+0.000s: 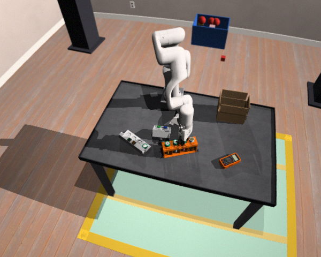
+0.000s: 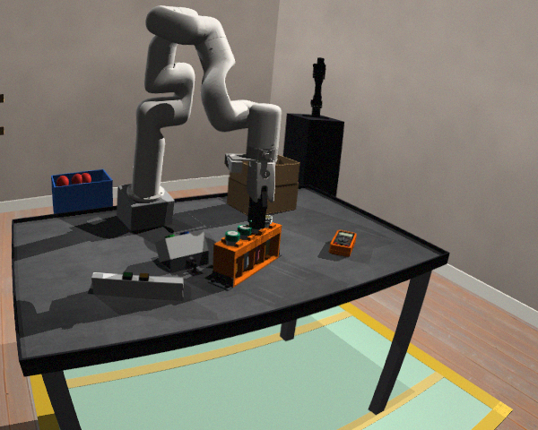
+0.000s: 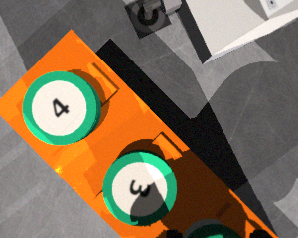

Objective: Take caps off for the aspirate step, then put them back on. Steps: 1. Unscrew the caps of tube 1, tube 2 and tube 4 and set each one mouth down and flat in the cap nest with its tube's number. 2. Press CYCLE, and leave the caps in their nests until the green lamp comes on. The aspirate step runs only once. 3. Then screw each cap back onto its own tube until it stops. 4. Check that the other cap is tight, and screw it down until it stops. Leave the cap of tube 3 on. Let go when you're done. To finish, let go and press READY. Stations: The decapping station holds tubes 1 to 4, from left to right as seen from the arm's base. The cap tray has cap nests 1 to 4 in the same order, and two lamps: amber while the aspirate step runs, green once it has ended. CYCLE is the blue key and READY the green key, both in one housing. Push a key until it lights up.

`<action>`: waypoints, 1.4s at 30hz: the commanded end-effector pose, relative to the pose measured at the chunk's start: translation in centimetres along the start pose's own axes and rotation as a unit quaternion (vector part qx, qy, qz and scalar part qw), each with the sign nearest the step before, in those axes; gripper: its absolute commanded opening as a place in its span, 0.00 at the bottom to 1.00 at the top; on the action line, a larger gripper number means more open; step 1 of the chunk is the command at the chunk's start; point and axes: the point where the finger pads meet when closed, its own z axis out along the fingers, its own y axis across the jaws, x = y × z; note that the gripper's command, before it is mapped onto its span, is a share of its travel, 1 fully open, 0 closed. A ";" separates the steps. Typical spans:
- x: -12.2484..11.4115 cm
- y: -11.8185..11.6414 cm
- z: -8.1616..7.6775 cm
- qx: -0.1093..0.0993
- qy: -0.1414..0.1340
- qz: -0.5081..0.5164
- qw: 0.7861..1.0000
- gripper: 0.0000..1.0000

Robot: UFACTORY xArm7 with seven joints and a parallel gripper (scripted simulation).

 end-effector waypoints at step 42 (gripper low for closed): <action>-0.1 -0.1 -0.1 0.002 0.003 -0.665 0.747 0.00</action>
